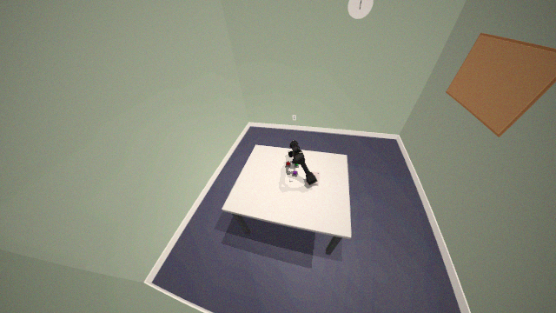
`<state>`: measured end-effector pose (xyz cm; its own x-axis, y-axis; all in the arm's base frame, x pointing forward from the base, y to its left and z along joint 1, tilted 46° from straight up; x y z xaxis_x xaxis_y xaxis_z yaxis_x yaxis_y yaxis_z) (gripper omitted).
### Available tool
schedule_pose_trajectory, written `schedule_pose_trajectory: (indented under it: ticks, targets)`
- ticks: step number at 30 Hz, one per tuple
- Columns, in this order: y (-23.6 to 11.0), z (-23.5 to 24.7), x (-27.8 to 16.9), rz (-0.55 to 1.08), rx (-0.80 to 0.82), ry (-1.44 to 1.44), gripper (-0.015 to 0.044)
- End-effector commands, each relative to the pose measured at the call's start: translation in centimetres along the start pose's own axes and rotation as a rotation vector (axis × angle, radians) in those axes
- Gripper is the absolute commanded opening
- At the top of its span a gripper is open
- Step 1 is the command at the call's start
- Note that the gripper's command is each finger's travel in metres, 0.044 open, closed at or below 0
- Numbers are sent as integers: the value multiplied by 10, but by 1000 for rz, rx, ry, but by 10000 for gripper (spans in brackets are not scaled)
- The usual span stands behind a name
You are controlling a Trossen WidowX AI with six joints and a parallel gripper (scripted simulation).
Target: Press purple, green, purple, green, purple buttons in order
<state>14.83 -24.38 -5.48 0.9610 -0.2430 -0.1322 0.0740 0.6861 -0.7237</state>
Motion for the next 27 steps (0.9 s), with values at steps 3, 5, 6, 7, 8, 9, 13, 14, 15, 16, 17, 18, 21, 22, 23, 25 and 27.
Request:
schedule_pose_trajectory:
  ticks: [3,5,6,7,8,9,13,14,15,16,17,18,21,22,23,25,27]
  targets:
    - [12,1,-2,5,13,8,20]
    - [15,1,-2,5,13,8,20]
    - [17,1,-2,4,13,8,20]
    - [19,1,-2,4,13,8,20]
    - [20,1,-2,4,13,8,20]
    - [22,1,-2,4,14,8,20]
    - [28,2,-2,4,14,8,20]
    - [29,2,-2,4,14,8,20]
    - [30,2,-2,4,14,8,20]
    - [30,2,-2,4,14,8,20]
    - [30,2,-2,4,14,8,20]
    - [30,2,-2,4,14,8,20]
    - [30,2,-2,4,14,8,20]
    - [30,2,-2,4,14,8,20]
    - [30,2,-2,4,14,8,20]
    - [30,2,-2,4,14,8,20]
    - [30,2,-2,4,14,8,20]
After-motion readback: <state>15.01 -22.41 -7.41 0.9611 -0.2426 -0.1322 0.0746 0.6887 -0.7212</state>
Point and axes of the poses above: the point midway between the two fingers, 35 mm back from their tips, its own y axis out along the fingers, its own z axis across the jaws, x = y × z, the point moved 8 cm from there along -y, back along the fingers, and after that the axes turned 9 degrees about y, right-handed, at the moved point
